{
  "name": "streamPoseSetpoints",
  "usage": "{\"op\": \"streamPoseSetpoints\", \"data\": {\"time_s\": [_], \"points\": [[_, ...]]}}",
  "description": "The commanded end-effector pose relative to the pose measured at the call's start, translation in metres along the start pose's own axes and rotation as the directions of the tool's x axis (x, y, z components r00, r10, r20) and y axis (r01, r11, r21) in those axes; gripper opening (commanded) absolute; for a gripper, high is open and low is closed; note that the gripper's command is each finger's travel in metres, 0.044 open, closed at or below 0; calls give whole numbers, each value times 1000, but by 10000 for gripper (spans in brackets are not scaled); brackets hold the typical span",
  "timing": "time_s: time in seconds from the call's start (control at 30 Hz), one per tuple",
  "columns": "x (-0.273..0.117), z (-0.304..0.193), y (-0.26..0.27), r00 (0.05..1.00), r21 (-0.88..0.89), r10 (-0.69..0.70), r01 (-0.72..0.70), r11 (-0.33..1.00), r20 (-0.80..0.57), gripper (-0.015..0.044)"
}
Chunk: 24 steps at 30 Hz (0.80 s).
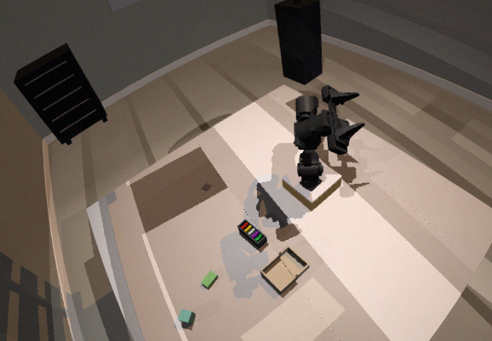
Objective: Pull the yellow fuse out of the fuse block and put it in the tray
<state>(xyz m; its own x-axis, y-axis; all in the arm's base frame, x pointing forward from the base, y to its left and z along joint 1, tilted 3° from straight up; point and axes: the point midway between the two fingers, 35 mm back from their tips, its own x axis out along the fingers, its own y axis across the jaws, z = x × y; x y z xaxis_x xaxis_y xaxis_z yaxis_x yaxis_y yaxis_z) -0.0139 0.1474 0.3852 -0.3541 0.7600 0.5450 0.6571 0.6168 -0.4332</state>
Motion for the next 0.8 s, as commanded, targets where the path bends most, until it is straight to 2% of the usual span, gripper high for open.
{"op": "streamPoseSetpoints", "data": {"time_s": [0.0, 0.1, 0.2, 0.4, 0.57, 0.77], "points": [[0, -2, 2, 1000, 12, 8, -8, 1000, -6, 374], [3, -26, 33, 989, 180, 126, -109, 978, -83, 295], [-1, -55, 75, 943, 391, 287, -202, 898, -171, 216], [-35, -100, 157, 754, 734, 592, -225, 641, -285, 66], [-77, -120, 207, 558, 887, 770, -122, 445, -309, 66], [-141, -130, 256, 271, 963, 924, 104, 250, -269, 66]]}}
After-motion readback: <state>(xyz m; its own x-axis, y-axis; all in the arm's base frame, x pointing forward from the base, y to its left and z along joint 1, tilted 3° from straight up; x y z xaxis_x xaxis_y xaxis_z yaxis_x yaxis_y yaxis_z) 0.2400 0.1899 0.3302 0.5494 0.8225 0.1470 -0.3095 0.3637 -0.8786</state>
